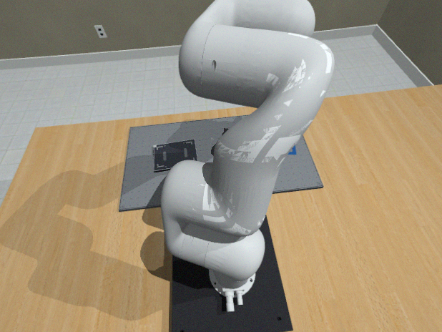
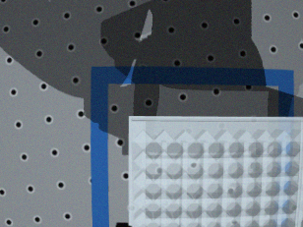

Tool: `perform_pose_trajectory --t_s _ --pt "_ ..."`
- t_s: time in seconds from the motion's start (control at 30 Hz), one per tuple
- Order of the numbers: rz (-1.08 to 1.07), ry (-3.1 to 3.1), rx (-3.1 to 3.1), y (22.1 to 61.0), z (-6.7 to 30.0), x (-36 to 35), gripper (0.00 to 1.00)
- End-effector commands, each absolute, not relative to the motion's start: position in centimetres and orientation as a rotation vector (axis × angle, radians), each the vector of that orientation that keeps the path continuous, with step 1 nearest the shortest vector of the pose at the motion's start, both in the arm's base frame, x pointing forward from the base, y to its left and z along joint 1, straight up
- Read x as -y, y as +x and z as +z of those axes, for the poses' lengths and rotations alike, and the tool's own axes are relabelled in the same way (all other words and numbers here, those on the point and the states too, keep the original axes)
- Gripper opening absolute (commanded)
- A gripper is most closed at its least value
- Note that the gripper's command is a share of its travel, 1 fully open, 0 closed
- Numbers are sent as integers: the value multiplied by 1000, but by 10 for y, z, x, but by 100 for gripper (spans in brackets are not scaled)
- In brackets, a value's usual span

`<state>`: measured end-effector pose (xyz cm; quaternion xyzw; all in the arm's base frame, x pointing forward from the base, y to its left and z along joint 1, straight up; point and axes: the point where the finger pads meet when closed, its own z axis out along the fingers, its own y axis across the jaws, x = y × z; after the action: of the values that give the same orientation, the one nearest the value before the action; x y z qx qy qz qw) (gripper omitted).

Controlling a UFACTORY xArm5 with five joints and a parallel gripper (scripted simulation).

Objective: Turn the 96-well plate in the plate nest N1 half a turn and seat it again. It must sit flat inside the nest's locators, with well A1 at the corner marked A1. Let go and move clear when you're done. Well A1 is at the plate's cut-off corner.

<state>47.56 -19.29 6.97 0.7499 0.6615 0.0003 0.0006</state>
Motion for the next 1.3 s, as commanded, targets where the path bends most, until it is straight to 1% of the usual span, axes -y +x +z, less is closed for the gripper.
perform_pose_trajectory --t_s 0.0,0.3,1.27 --pt "13 2354 -2077 477 71 193 0" --pt "13 2354 -2077 477 71 193 0" --pt "13 2354 -2077 477 26 193 0"
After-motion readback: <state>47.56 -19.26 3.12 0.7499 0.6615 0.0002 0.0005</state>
